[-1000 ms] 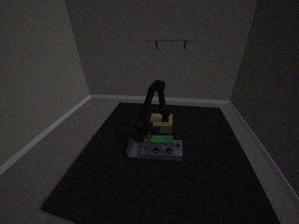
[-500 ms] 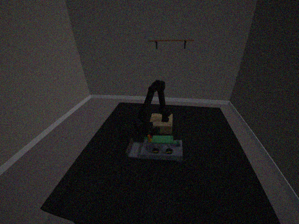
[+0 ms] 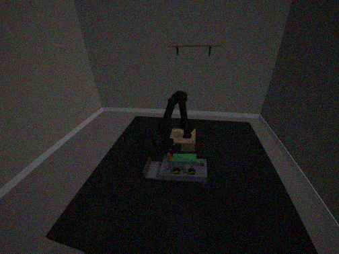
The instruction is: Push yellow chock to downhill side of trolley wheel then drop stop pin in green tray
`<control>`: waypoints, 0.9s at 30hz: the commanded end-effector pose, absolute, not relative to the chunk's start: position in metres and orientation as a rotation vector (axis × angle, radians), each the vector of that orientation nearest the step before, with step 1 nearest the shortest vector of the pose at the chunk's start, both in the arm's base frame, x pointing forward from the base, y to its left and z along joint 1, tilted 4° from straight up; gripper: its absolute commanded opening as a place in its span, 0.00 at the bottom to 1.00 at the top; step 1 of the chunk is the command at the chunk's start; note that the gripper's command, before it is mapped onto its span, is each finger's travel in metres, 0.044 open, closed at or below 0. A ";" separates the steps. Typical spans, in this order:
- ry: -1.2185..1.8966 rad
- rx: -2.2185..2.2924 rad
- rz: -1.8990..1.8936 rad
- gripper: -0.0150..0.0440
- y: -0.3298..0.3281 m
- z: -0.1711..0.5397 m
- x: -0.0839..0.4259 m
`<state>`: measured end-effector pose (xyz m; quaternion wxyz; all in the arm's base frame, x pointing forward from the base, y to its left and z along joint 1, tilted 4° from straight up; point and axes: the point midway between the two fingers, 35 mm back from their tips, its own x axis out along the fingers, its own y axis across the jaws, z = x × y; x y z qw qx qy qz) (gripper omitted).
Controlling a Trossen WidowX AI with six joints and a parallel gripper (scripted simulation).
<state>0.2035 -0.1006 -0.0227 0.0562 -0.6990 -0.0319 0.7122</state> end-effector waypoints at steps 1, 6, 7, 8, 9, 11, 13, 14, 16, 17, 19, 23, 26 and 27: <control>-0.085 -2.131 2.163 0.58 -0.104 -0.023 0.205; -0.085 -2.131 2.163 0.58 -0.104 -0.023 0.205; -0.085 -2.131 2.163 0.58 -0.104 -0.023 0.205; -0.085 -2.131 2.163 0.58 -0.104 -0.023 0.205; -0.085 -2.131 2.163 0.58 -0.104 -0.023 0.205; -0.085 -2.131 2.163 0.58 -0.104 -0.023 0.205; -0.085 -2.131 2.163 0.58 -0.104 -0.023 0.205; -0.085 -2.131 2.163 0.58 -0.104 -0.023 0.205; -0.097 -2.121 2.161 0.62 -0.101 -0.023 0.204; -0.097 -2.121 2.161 0.67 -0.101 -0.023 0.204; -0.097 -2.121 2.161 0.75 -0.101 -0.023 0.204; -0.097 -2.121 2.161 0.83 -0.101 -0.023 0.204; -0.096 -2.121 2.161 0.83 -0.101 -0.022 0.204; -0.095 -2.122 2.161 0.83 -0.101 -0.019 0.204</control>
